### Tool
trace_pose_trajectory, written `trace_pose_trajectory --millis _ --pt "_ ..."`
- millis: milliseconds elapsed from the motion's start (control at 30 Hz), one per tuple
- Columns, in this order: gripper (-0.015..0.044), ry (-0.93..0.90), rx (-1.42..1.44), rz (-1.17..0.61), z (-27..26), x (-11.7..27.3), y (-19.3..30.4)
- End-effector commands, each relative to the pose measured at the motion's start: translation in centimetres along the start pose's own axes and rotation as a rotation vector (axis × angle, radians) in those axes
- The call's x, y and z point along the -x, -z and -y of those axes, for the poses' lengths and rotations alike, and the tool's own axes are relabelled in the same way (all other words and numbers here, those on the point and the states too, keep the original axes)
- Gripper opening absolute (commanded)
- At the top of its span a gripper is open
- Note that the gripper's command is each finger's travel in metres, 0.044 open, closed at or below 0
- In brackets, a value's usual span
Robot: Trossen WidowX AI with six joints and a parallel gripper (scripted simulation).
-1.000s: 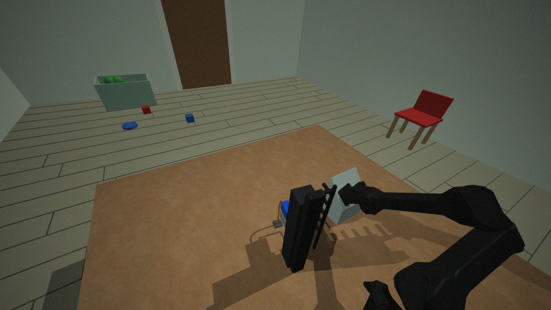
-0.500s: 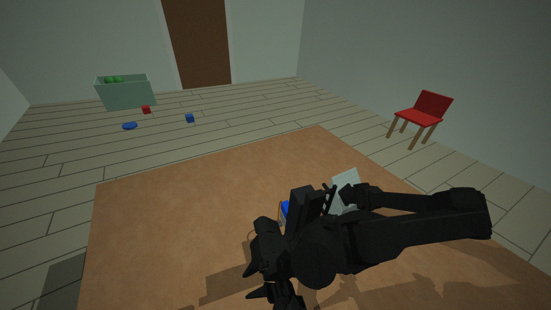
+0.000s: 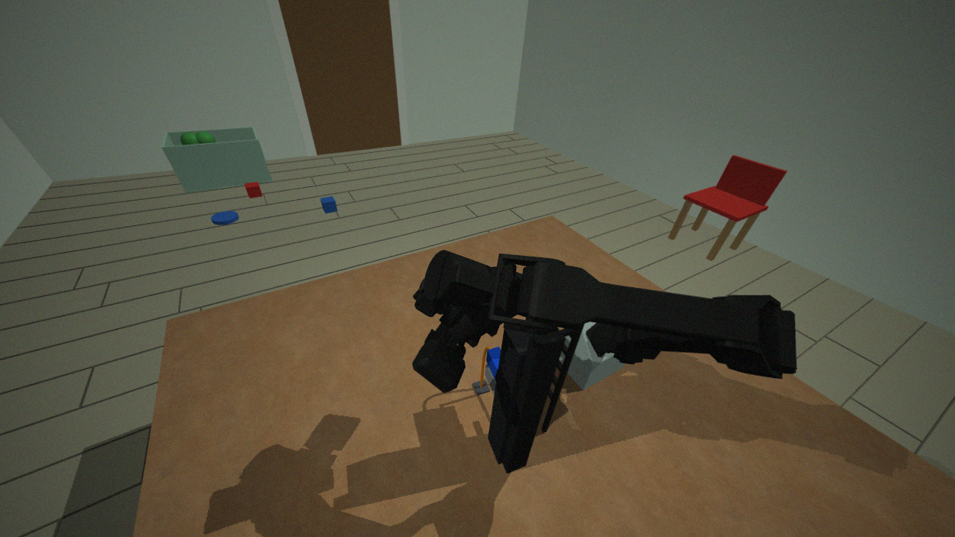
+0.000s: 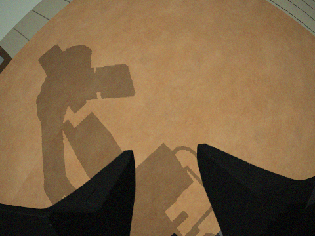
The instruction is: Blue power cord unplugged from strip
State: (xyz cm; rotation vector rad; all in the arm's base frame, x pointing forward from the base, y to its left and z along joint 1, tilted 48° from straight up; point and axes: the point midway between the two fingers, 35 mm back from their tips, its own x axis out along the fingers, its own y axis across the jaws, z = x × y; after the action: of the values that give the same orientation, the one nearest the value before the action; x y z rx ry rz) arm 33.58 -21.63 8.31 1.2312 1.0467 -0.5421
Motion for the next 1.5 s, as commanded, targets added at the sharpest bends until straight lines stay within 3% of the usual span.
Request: trace_pose_trajectory --millis 0,300,1467 --pt "0.0160 0.051 -0.150 -0.116 2.9 -1.3 1.2" --pt "0.0160 0.279 -0.849 -0.588 11.6 -2.7 8.0" --pt "0.0160 0.283 -0.863 -0.599 8.7 -1.2 10.1"
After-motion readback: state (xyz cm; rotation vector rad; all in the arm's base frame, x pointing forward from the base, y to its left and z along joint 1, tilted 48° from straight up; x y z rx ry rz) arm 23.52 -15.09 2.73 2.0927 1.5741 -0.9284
